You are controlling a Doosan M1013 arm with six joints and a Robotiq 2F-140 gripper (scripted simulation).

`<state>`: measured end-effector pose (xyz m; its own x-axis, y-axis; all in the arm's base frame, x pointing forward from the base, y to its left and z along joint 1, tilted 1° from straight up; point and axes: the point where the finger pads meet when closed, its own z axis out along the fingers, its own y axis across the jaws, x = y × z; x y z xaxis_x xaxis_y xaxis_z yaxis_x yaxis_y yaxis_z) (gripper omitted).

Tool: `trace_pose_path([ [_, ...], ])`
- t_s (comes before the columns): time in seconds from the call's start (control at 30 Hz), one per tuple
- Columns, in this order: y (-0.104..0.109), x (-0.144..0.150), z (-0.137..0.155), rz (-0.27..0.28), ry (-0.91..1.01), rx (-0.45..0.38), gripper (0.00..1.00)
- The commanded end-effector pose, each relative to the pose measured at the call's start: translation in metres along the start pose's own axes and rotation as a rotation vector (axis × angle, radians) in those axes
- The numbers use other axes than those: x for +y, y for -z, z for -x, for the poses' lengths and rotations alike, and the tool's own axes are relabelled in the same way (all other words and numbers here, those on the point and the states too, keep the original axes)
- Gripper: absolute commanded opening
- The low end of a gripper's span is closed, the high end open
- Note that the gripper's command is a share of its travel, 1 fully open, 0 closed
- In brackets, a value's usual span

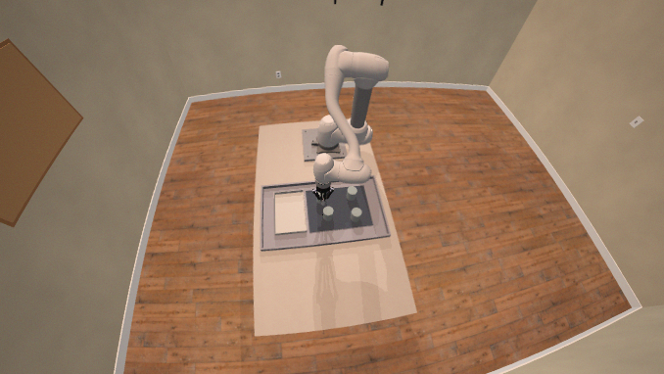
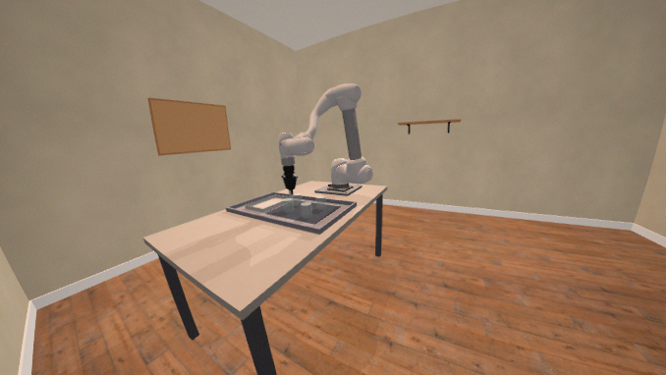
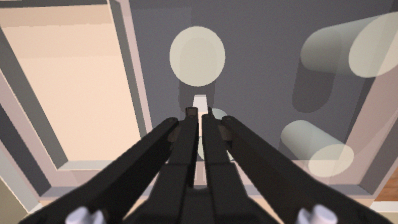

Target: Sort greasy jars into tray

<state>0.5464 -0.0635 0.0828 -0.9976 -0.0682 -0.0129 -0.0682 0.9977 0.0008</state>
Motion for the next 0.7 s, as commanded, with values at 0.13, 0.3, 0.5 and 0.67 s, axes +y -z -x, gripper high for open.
trace_pose_path([
  [0.13, -0.0034, -0.0011, -0.0060, 0.003, 0.002, 0.004, 0.00],
  [0.3, -0.0034, -0.0011, -0.0064, 0.003, 0.002, 0.004, 0.00],
  [0.5, -0.0034, -0.0011, -0.0072, 0.003, 0.002, 0.004, 0.00],
  [0.67, -0.0034, -0.0011, -0.0079, 0.003, 0.002, 0.004, 0.00],
])
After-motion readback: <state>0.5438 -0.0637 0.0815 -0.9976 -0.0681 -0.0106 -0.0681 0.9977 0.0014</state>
